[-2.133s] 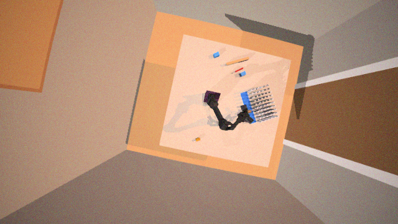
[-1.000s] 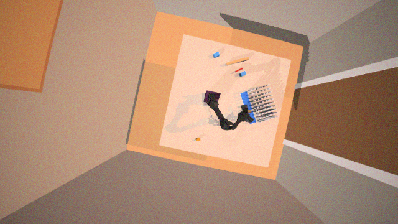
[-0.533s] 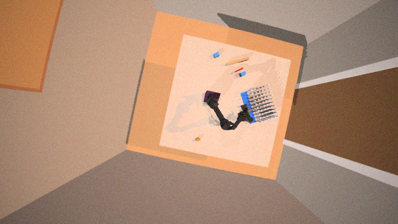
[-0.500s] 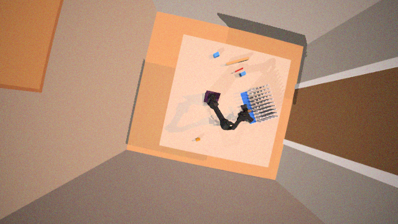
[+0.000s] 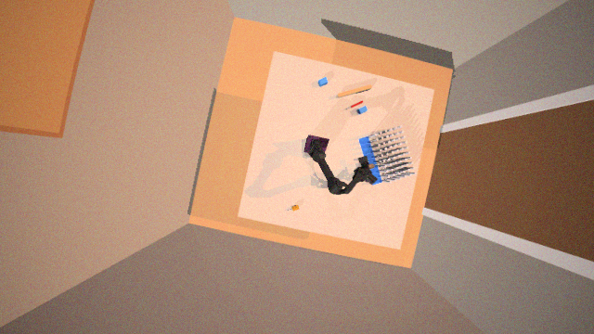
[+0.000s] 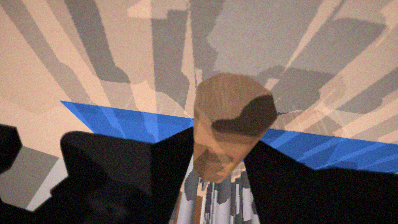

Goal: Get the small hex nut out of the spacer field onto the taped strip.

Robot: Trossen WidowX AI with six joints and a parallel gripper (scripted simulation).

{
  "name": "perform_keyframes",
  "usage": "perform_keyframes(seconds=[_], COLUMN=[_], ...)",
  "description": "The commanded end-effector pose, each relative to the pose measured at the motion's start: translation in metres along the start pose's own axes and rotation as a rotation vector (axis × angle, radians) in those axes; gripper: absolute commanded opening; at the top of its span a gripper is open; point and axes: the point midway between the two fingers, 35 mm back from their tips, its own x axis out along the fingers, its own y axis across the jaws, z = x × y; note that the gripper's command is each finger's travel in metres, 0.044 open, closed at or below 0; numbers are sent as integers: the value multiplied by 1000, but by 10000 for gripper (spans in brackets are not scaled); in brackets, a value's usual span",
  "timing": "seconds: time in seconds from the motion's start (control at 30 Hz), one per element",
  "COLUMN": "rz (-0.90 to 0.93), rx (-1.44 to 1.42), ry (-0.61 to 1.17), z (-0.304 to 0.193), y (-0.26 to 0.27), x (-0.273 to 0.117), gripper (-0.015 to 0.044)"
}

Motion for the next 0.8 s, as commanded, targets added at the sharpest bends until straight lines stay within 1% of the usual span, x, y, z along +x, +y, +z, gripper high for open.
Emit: perform_keyframes(seconds=[0.0, 0.77], rz=[-3, -3], rx=[-5, -5], ry=[2, 1], z=[3, 17], y=[-1, 0], x=[-2, -12], gripper=[0, 0])
